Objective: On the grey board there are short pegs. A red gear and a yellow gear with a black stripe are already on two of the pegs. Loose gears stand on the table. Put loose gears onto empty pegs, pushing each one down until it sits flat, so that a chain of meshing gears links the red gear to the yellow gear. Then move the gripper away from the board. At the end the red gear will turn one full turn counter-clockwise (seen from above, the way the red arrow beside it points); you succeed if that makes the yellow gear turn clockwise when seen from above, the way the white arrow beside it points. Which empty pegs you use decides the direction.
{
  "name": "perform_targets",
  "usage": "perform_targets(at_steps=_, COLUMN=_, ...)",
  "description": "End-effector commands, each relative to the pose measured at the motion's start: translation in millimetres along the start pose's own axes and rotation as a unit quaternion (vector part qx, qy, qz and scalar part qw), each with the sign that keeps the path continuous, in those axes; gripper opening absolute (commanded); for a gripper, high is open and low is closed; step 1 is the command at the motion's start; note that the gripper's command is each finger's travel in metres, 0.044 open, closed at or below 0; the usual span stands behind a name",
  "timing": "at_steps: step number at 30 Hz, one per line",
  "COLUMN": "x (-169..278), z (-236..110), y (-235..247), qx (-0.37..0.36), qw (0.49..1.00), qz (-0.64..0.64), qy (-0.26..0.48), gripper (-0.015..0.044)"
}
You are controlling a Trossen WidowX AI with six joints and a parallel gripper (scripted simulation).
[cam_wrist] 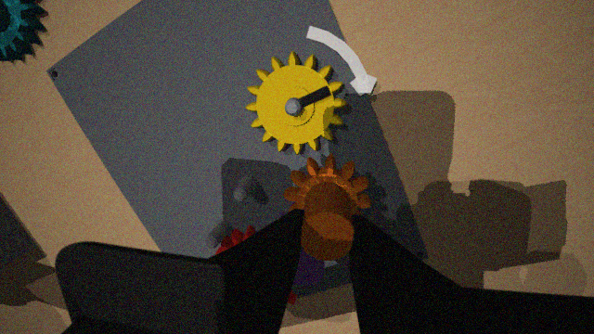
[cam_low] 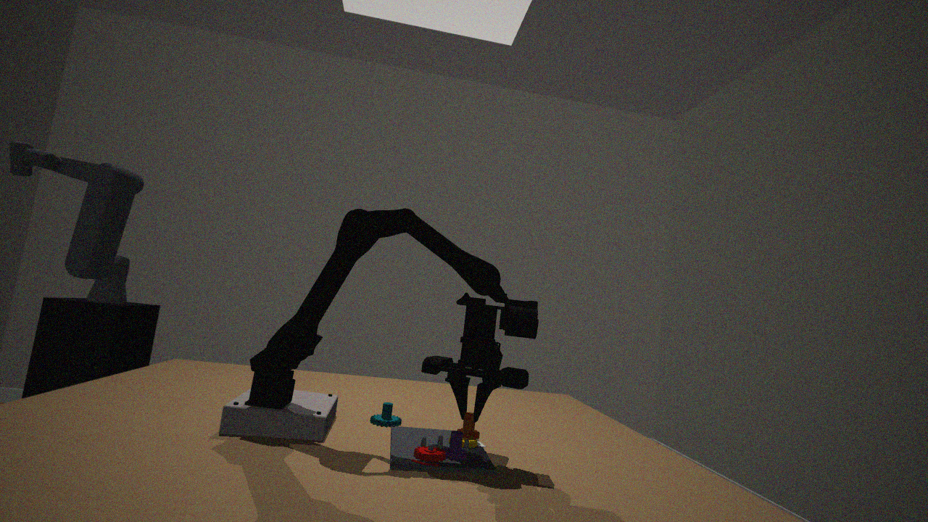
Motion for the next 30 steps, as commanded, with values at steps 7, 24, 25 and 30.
perform_targets(at_steps=7, x=-1, z=14, y=0, qx=-0.001, qw=0.995, qz=0.098, qy=-0.002, gripper=0.0000)
perform_targets(at_steps=24, x=-1, z=21, y=0, qx=-0.001, qw=0.985, qz=0.171, qy=-0.002, gripper=0.0000)
perform_targets(at_steps=25, x=-1, z=21, y=0, qx=-0.001, qw=0.987, qz=0.160, qy=-0.002, gripper=0.0000)
perform_targets(at_steps=30, x=-1, z=23, y=1, qx=-0.001, qw=0.995, qz=0.095, qy=-0.002, gripper=0.0000)
Point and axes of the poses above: the point midway between the two fingers, 35 mm back from their tips, its own z axis out along the fingers, its own y axis across the jaws, x = y × z, the point moved 10 cm from there along -z, back along the fingers, and after that the axes turned 10 degrees about -z, right-handed, at the moved point
